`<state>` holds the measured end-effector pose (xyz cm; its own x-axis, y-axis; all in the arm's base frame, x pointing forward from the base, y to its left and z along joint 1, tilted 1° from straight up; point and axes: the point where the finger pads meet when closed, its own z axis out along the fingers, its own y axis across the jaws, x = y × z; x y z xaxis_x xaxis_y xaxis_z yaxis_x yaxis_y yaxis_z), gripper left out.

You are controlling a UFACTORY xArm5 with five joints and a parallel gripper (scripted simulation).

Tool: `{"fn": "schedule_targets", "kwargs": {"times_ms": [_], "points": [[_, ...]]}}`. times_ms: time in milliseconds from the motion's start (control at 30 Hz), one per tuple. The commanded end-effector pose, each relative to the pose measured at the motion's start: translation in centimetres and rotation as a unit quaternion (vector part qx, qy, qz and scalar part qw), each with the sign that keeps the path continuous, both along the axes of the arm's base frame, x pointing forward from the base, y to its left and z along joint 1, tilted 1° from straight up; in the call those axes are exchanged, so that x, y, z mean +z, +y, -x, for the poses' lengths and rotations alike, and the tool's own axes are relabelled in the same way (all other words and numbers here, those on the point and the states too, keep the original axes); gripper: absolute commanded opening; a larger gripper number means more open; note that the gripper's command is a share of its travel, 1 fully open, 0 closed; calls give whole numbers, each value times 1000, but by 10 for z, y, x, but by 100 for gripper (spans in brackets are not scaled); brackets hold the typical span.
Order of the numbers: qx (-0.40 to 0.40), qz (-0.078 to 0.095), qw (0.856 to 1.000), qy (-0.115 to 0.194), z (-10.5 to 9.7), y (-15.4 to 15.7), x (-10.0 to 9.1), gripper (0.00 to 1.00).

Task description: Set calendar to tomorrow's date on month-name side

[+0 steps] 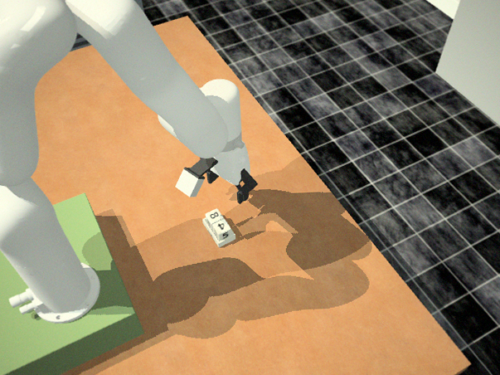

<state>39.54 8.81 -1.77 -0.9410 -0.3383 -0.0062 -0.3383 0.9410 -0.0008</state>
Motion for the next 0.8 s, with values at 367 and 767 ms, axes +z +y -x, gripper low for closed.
{"fn": "schedule_targets", "kwargs": {"times_ms": [367,767], "points": [[-142,-2,990,-1,-5,18,0,100],[-204,-2,979,-1,-8,31,-1,100]]}}
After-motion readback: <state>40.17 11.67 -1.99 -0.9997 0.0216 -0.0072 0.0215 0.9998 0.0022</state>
